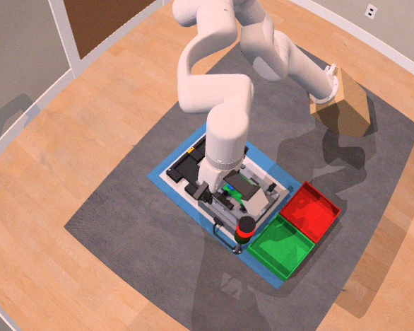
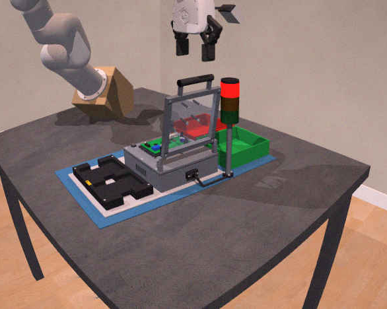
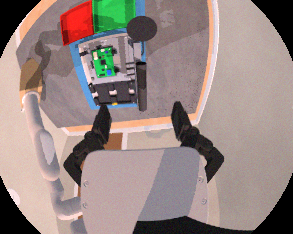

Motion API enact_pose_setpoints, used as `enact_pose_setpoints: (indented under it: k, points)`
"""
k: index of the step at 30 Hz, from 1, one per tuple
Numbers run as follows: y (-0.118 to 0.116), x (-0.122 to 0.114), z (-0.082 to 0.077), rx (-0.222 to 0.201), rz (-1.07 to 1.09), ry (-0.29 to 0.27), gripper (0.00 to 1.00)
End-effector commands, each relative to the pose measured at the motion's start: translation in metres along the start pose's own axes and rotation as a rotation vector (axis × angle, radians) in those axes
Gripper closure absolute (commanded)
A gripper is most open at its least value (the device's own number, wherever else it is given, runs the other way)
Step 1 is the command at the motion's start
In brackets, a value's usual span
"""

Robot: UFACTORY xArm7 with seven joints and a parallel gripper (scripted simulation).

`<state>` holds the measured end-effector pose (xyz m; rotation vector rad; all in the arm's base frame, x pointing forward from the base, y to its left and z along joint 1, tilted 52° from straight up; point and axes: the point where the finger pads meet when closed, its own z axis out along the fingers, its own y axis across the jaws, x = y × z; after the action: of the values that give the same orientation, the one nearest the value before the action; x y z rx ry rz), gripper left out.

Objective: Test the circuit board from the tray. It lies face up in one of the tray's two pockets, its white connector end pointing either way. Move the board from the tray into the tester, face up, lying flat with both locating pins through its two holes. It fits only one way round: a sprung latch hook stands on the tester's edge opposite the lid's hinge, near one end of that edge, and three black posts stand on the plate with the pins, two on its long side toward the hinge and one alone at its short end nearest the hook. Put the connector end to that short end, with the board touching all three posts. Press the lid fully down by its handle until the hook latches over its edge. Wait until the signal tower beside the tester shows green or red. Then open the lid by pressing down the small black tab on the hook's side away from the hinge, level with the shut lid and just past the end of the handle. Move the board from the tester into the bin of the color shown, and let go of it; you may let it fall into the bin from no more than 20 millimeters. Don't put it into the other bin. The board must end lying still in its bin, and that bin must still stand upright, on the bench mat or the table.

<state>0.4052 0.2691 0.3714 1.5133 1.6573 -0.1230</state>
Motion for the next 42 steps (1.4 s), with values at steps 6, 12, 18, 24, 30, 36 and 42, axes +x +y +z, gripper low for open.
enact_pose_setpoints:
  k: [6, 12, 18, 24, 30, 36, 42]
  points:
    - [-0.023, 0.001, -0.002, -0.005, -0.001, 0.003, 0.00]
    - [-0.055, 0.001, -0.002, -0.005, -0.001, 0.003, 0.00]
    - [-0.093, 0.001, -0.002, -0.005, -0.001, 0.003, 0.00]
    - [-0.116, 0.000, -0.002, -0.005, -0.001, 0.003, 0.00]
    - [-0.130, 0.000, -0.002, -0.005, -0.001, 0.003, 0.00]
    - [-0.130, 0.000, -0.001, -0.005, -0.001, 0.003, 0.00]
    - [-0.130, 0.000, 0.003, -0.005, -0.001, 0.003, 0.00]
